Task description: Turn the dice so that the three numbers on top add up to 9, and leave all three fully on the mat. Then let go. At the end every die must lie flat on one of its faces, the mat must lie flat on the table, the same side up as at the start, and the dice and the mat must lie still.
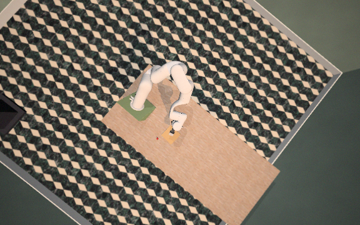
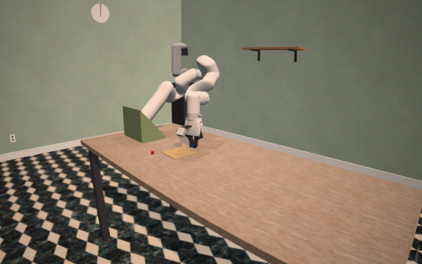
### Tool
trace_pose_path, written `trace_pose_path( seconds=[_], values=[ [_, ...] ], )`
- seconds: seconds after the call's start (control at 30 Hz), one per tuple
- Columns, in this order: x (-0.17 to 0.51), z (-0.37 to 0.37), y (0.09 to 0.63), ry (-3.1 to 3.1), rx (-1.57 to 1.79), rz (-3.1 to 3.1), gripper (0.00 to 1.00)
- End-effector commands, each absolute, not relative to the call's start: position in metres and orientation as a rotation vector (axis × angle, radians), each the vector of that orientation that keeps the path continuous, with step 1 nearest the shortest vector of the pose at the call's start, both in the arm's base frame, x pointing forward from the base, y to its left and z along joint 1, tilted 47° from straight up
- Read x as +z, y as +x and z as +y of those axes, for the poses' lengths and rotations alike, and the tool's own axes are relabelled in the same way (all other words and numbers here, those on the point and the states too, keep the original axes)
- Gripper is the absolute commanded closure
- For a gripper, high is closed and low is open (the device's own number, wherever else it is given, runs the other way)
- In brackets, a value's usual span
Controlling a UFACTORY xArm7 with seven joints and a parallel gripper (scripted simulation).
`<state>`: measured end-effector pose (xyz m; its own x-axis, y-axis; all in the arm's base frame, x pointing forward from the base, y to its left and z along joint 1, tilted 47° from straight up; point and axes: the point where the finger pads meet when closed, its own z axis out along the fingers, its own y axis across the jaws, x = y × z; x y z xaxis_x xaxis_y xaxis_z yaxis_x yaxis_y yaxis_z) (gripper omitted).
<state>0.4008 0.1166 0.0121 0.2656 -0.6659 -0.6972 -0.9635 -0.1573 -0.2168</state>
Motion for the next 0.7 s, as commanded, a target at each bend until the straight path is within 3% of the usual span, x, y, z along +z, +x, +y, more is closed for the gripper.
trace_pose_path(
  seconds=[0.0, 0.67],
  values=[
    [0.0128, 0.1149, 0.402, -1.9, 0.593, 1.473, 0.89],
    [0.0128, 0.1149, 0.402, -1.9, 0.593, 1.473, 0.89]
  ],
)
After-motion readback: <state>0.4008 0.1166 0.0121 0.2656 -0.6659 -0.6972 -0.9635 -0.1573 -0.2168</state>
